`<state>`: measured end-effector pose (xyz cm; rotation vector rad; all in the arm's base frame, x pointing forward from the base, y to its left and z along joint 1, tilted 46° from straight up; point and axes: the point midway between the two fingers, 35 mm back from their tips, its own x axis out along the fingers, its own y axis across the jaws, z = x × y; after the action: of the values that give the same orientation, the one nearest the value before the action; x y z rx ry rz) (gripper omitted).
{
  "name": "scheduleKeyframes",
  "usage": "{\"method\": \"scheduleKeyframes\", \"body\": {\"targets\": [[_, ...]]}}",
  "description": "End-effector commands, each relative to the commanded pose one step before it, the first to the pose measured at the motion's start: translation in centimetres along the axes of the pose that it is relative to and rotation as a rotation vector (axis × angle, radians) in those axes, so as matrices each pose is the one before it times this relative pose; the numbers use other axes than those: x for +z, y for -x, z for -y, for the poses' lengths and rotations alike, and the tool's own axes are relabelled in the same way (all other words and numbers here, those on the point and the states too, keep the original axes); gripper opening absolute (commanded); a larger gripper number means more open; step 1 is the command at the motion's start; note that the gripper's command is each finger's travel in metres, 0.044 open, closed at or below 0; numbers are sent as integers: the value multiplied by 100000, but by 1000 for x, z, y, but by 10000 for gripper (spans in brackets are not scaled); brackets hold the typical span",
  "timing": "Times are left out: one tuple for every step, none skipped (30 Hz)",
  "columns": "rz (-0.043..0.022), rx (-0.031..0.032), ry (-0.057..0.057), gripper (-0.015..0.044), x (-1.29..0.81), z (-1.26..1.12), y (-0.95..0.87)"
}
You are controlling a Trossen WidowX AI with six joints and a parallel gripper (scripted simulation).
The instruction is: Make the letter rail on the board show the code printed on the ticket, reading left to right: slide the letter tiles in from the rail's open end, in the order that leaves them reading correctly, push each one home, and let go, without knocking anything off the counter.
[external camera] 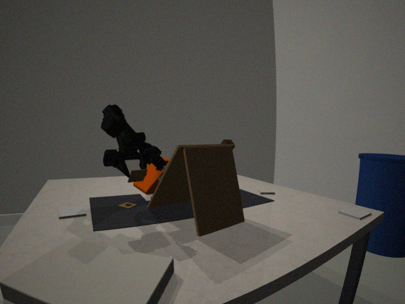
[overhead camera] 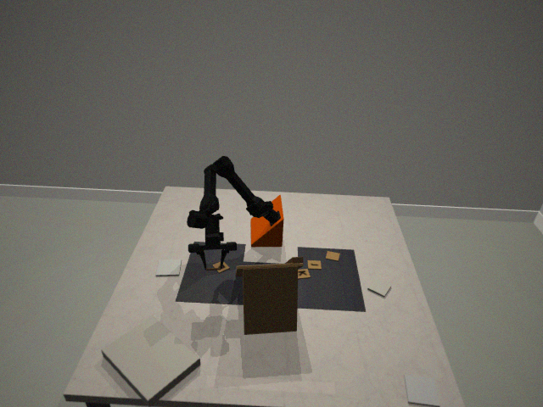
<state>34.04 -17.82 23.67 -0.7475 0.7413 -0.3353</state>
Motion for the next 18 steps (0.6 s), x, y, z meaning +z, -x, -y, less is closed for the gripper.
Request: {"method": "scheduleKeyframes", "body": {"targets": [[45, -373, 133, 0, -15, -137, 105], [-1, 3, -1, 0, -1, -50, 5], [-1, 3, -1, 0, -1, -50, 4], [-1, 3, -1, 0, -1, -50, 4], [-1, 3, -1, 0, -1, -50, 4], [-1, 3, -1, 0, -1, -50, 3], [-1, 3, -1, 0, -1, -50, 3], [-1, 3, -1, 0, -1, -50, 3], [-1, 3, -1, 0, -1, -50, 2], [-1, 3, -1, 0, -1, -50, 2], [-1, 3, -1, 0, -1, -50, 1], [-1, 3, -1, 0, -1, -50, 1], [-1, 3, -1, 0, -1, -50, 1], [-1, 3, -1, 0, -1, -50, 0], [-1, 3, -1, 0, -1, -50, 0], [-1, 3, -1, 0, -1, -50, 0], [-1, 3, -1, 0, -1, -50, -1], [-1, 3, -1, 0, -1, -50, -1]]}}
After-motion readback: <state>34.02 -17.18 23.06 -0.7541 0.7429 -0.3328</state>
